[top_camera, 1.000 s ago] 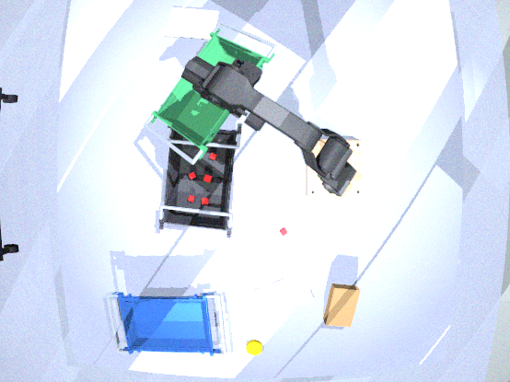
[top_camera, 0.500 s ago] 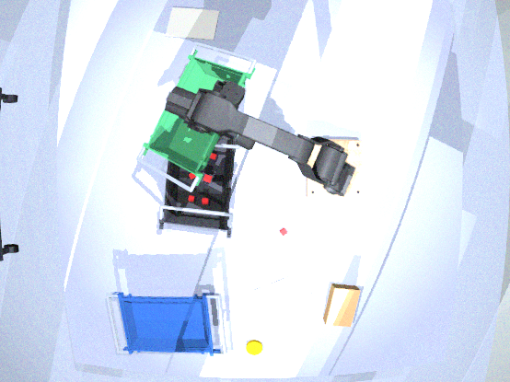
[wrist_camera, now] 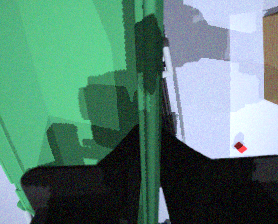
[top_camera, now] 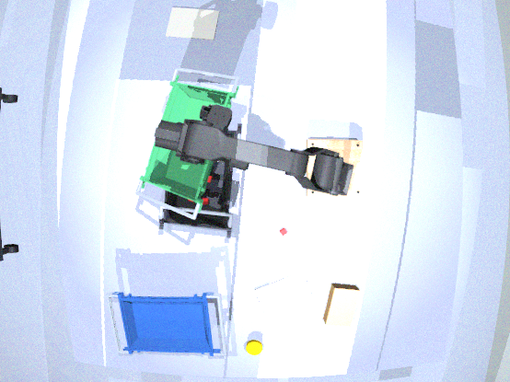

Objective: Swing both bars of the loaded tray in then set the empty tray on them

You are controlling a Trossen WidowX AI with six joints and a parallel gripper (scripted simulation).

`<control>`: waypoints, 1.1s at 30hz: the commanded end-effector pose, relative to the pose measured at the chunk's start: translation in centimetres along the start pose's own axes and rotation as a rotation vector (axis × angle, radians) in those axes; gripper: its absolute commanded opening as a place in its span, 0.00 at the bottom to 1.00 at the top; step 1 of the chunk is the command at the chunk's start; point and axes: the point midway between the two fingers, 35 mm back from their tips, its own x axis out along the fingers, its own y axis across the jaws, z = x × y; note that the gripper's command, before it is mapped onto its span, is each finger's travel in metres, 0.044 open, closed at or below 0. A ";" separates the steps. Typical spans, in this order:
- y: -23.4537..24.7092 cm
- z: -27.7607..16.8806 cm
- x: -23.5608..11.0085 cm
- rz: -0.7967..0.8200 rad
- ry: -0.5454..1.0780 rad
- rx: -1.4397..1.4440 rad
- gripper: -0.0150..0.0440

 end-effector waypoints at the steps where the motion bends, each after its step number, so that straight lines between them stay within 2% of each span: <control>1: -0.1 -1.5 -0.6 0.025 0.004 -0.033 0.25; 17: -1.5 -7.5 -0.6 0.024 0.007 -0.192 0.25; 33: -1.5 -7.7 -0.6 0.024 0.007 -0.199 0.25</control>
